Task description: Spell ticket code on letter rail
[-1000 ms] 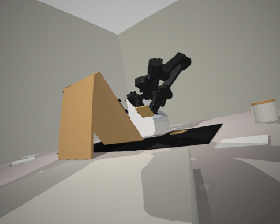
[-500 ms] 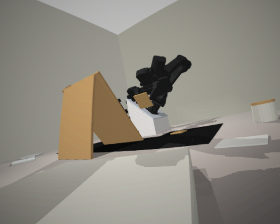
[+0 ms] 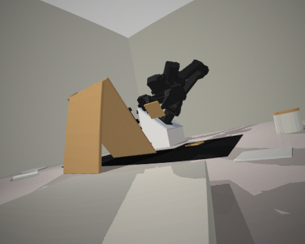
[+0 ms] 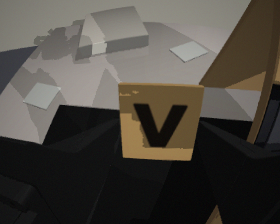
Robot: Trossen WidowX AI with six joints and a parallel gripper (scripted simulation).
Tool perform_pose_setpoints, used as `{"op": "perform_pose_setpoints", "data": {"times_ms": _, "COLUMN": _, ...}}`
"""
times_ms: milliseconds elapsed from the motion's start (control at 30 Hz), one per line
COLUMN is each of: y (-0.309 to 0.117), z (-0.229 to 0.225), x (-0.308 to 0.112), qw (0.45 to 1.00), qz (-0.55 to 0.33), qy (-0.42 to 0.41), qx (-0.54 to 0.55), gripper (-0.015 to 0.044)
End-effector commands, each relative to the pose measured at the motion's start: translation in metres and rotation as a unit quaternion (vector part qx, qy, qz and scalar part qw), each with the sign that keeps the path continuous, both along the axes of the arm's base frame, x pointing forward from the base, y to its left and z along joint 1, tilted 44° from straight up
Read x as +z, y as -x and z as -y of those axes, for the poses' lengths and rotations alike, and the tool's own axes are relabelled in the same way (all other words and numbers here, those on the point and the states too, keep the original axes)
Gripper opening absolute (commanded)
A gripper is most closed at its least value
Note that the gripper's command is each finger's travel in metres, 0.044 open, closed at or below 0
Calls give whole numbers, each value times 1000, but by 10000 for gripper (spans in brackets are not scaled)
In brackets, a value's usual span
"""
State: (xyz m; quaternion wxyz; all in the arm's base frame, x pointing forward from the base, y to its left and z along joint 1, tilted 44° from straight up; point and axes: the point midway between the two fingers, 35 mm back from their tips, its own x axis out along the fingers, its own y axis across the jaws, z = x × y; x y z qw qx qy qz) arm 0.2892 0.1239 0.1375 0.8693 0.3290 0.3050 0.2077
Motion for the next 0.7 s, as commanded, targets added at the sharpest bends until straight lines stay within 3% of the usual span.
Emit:
{"op": "perform_pose_setpoints", "data": {"times_ms": 0, "y": 0, "z": 1, "x": -2, "qw": 1000, "qz": 0, "qy": 1, "qx": 2, "gripper": 0}}
{"op": "perform_pose_setpoints", "data": {"times_ms": 667, "y": -1, "z": 8, "x": -9, "qw": 1000, "qz": 0, "qy": 1, "qx": 2, "gripper": 0}}
